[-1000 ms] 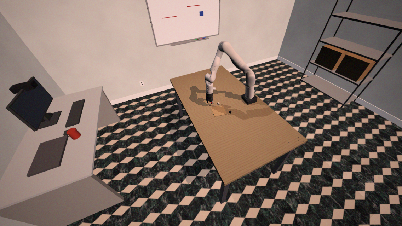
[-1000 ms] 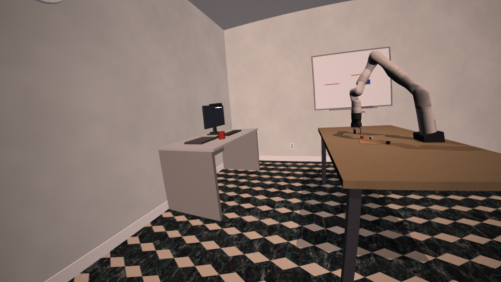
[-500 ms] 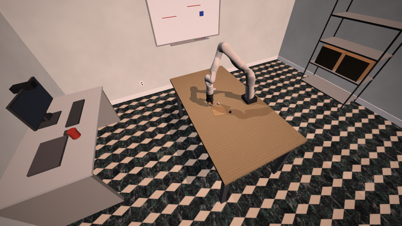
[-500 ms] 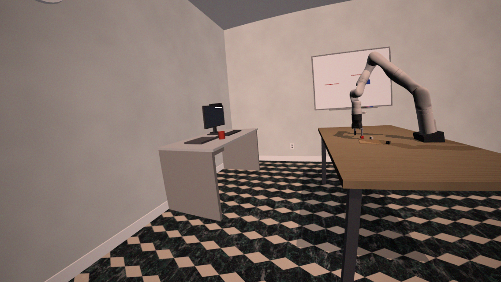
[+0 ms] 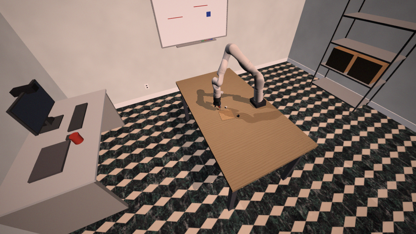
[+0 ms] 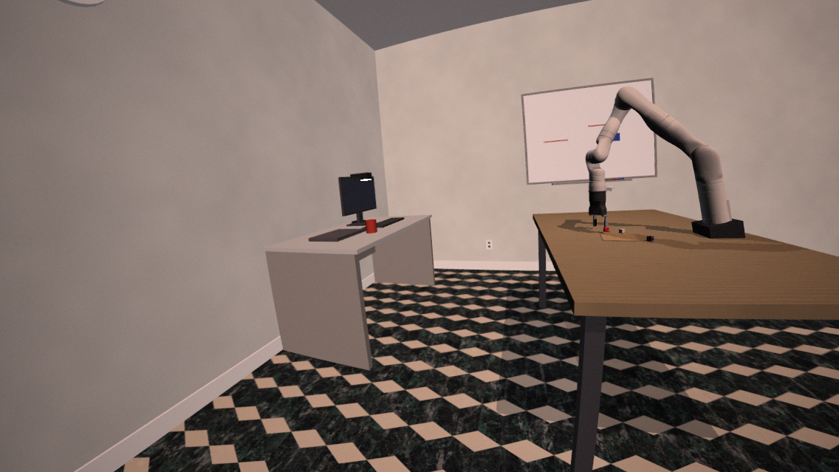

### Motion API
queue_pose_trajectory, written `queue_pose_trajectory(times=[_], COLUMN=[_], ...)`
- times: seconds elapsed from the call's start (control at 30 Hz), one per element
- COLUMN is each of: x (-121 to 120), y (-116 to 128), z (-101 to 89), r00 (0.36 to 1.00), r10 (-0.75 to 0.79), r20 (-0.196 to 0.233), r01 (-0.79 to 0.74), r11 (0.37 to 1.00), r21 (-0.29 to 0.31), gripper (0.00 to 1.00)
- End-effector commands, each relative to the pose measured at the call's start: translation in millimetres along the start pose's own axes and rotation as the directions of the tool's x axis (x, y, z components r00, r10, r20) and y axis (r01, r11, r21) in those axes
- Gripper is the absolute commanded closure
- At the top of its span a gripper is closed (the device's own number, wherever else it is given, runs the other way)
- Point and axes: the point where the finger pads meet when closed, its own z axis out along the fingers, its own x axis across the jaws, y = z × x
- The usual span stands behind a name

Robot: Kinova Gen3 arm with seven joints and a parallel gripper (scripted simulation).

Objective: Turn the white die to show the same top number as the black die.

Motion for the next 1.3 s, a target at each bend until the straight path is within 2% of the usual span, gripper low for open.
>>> queue_pose_trajectory(times=[0.0,0.53,0.67,0.87,0.93,1.13,1.27], x=[-0.5,1.9,14.1,46.1,46.1,69.2,71.9], y=[0.3,0.0,-1.9,-6.8,-6.8,-10.3,-10.7], z=[-0.7,-0.7,-0.6,-0.6,-0.6,-0.5,-0.5], r00=[1.000,1.000,1.000,1.000,1.000,1.000,1.000], r10=[0.000,0.000,0.000,0.000,0.000,0.000,0.000], r20=[0.002,0.002,0.002,0.002,0.002,0.002,0.002], r01=[0.000,0.000,0.000,0.000,0.000,0.000,0.000], r11=[1.000,1.000,1.000,1.000,1.000,1.000,1.000], r21=[-0.001,-0.001,-0.001,-0.001,-0.001,-0.001,-0.001], gripper=[0.00,0.00,0.00,0.00,0.00,0.00,0.00])
